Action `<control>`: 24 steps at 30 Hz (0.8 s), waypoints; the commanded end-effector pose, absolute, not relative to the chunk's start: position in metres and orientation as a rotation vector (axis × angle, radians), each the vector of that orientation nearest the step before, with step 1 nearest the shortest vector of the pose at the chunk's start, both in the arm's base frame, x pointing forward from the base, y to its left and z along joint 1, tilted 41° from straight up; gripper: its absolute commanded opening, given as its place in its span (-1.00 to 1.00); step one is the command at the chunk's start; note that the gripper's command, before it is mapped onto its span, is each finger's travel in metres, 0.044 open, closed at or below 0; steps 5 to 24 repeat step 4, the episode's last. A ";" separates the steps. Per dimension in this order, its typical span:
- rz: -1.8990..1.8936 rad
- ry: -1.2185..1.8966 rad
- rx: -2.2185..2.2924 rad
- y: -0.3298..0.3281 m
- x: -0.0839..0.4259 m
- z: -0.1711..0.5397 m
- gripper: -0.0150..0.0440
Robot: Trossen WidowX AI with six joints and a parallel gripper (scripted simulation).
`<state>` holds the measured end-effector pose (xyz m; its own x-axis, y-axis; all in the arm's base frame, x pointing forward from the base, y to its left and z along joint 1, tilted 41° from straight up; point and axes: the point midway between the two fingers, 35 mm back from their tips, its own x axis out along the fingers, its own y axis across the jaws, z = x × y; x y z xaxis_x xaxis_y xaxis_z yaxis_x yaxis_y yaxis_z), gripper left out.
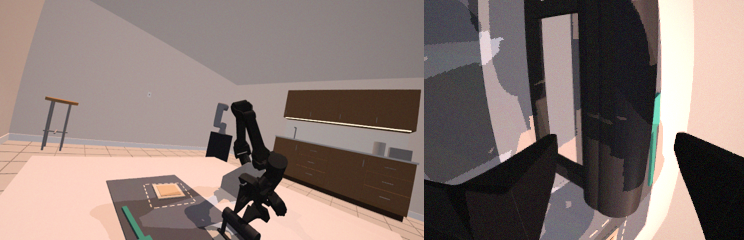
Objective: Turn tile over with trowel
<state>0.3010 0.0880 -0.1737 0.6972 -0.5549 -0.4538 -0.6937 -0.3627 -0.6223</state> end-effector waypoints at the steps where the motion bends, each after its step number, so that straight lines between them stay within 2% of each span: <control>1: 0.201 0.954 -2.066 0.093 0.291 -0.166 0.53; 24: 0.198 0.952 -2.069 0.096 0.285 -0.162 0.53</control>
